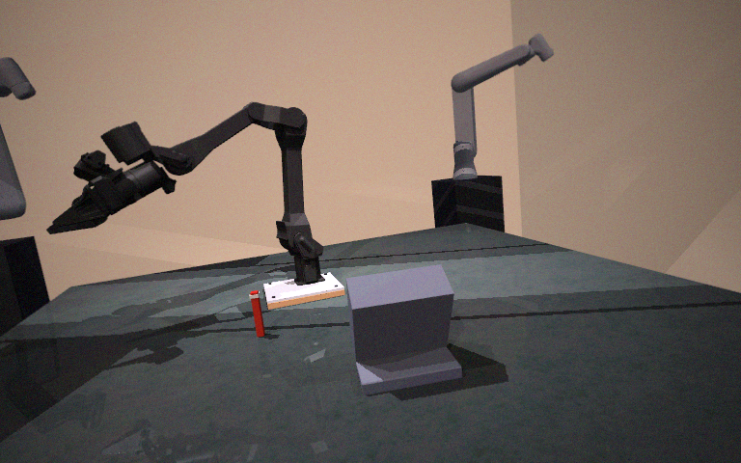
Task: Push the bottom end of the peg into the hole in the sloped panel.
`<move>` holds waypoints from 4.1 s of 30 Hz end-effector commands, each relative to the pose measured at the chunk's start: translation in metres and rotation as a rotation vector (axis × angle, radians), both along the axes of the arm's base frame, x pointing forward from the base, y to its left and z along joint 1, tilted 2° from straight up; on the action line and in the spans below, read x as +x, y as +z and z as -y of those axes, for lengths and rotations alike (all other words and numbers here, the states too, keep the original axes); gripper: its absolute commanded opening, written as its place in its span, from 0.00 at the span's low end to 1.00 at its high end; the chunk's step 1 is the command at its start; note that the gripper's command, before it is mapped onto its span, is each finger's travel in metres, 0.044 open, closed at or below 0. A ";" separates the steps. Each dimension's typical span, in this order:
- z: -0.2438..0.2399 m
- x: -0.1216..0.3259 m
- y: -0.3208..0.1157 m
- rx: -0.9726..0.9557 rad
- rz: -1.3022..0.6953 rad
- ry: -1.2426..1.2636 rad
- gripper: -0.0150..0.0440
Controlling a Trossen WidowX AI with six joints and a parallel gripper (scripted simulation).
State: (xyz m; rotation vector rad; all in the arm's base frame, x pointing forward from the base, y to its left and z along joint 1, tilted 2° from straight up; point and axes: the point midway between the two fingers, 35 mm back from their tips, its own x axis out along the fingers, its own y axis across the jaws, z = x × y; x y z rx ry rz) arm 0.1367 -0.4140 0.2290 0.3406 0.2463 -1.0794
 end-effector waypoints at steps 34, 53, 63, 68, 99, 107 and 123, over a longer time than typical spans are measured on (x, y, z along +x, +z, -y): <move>-0.131 0.120 -0.088 0.441 -0.446 0.426 1.00; -0.220 0.130 -0.111 0.599 -0.781 0.669 1.00; -0.265 0.120 -0.114 0.662 -0.993 0.806 1.00; -0.280 0.114 -0.113 0.680 -1.068 0.853 1.00; -0.280 0.114 -0.154 0.680 -1.071 0.854 1.00; -0.280 0.113 -0.167 0.680 -1.071 0.854 1.00; -0.281 0.114 -0.172 0.682 -1.062 0.852 0.64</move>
